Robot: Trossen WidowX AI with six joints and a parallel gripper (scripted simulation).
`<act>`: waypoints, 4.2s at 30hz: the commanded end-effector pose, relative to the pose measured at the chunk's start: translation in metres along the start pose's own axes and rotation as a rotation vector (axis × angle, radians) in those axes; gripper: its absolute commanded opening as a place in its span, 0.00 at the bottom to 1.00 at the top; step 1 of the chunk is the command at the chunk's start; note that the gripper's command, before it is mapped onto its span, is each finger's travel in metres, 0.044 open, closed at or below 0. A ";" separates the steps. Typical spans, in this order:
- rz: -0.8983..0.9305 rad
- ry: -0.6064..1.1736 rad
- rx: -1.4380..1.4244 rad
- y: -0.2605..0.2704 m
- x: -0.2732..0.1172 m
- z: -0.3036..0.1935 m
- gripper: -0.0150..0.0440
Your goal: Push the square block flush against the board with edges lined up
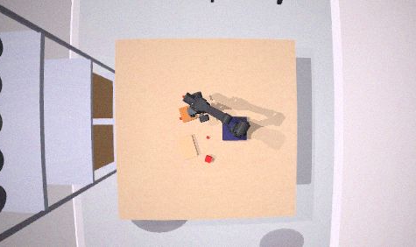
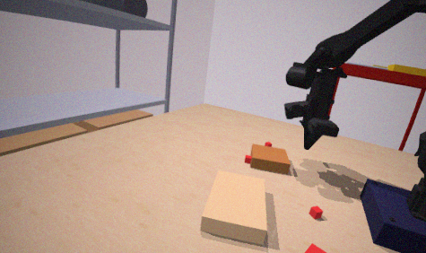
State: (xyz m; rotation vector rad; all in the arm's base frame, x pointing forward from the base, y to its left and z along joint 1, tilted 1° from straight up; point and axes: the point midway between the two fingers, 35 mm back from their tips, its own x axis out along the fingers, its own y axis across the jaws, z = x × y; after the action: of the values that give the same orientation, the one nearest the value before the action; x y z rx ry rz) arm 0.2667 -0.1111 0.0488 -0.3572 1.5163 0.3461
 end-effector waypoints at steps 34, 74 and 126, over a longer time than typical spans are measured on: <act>0.024 -0.017 0.004 0.231 0.044 0.248 0.25; 0.024 -0.013 0.004 0.231 0.043 0.203 0.25; 0.024 -0.009 0.004 0.231 0.048 0.146 0.25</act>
State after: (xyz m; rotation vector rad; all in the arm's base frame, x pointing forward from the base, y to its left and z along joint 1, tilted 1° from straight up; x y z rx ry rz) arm 0.3081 0.1654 0.0102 -0.3283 1.4740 0.3716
